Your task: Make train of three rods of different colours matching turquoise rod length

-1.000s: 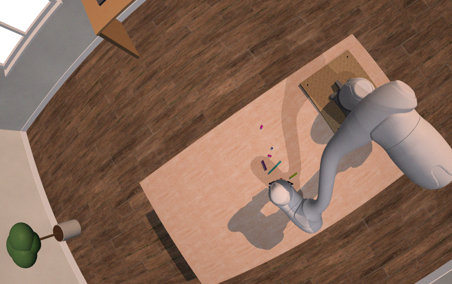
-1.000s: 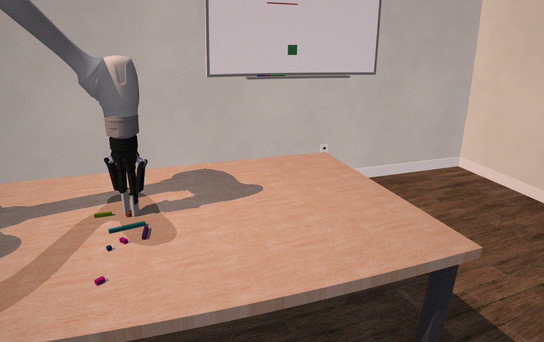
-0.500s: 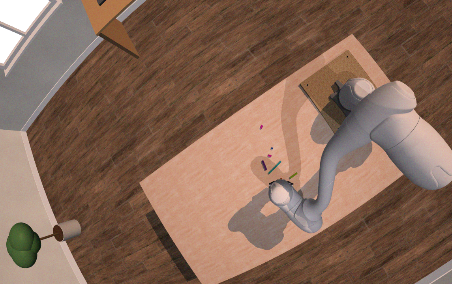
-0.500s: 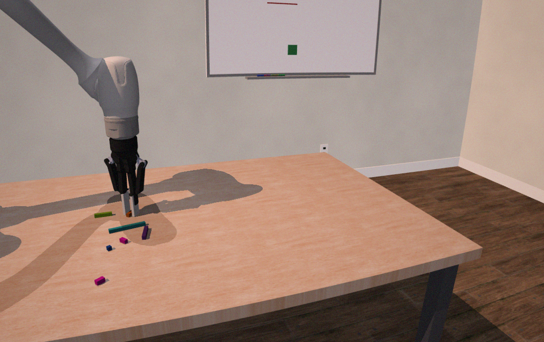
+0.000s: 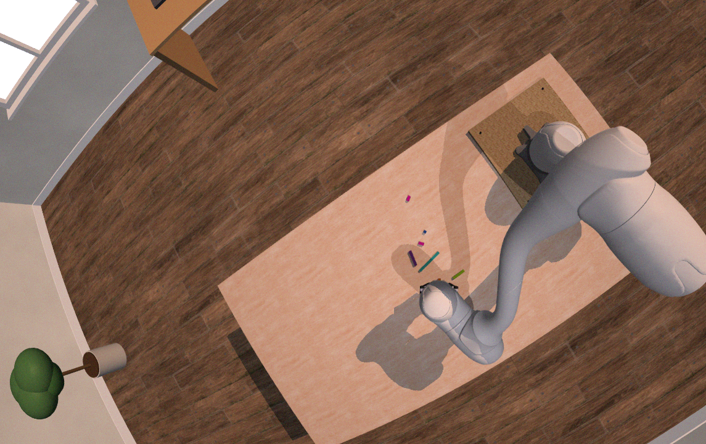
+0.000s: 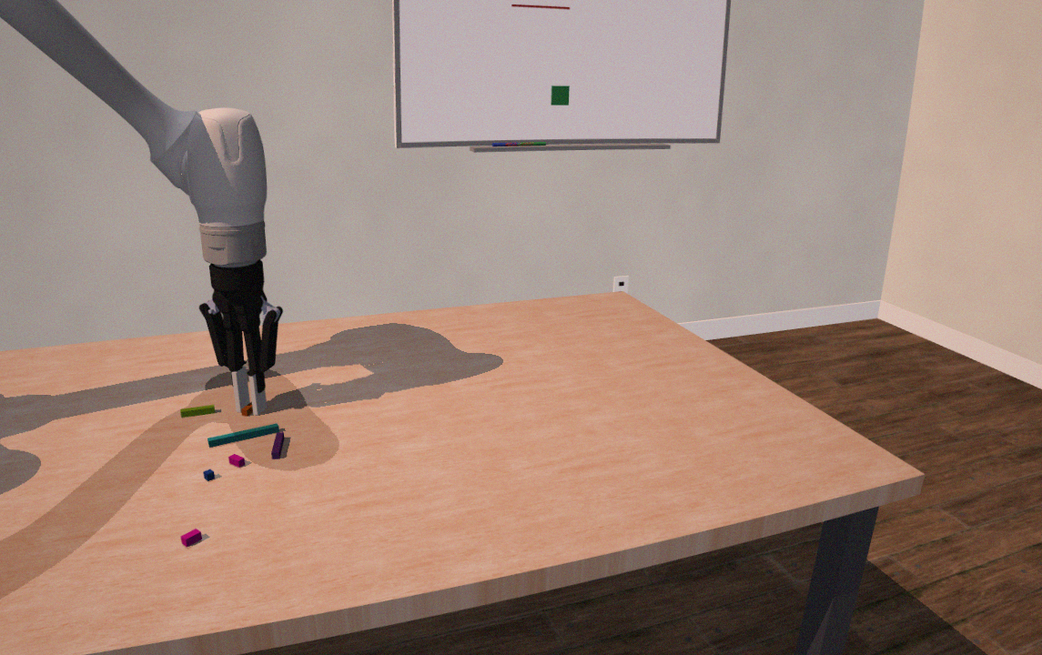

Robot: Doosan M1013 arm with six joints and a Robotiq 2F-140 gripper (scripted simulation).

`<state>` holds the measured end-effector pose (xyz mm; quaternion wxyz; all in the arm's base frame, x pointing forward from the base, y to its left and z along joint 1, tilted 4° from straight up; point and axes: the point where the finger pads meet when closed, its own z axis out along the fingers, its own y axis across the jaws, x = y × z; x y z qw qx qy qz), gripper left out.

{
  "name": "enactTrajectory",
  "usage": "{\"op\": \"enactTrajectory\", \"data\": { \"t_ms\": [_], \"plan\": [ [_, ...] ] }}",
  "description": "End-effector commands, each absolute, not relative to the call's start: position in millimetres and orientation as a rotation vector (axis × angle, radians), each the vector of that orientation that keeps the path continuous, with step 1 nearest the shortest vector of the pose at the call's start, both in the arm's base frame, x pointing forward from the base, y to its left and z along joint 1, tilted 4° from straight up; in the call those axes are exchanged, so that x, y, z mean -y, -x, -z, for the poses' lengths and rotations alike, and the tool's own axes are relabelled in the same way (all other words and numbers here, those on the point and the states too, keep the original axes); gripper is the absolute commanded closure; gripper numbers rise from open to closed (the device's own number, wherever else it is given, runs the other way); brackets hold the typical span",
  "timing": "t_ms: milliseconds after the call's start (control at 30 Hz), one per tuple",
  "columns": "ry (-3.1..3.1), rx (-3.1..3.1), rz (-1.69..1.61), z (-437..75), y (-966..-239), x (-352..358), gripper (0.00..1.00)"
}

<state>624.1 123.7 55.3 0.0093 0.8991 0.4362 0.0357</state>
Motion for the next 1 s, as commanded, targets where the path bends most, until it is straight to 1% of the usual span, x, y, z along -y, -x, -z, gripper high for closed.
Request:
{"op": "enactTrajectory", "data": {
  "t_ms": [0,400,433,967],
  "plan": [
    [-2.808,-1.362,-0.112,-55.5,-624.1,-123.7,0.85],
    [-2.808,-1.362,-0.112,-55.5,-624.1,-123.7,0.85],
    [-2.808,-1.362,-0.112,-55.5,-624.1,-123.7,0.97],
    [-2.808,-1.362,-0.112,-55.5,-624.1,-123.7,0.97]
  ]
}}
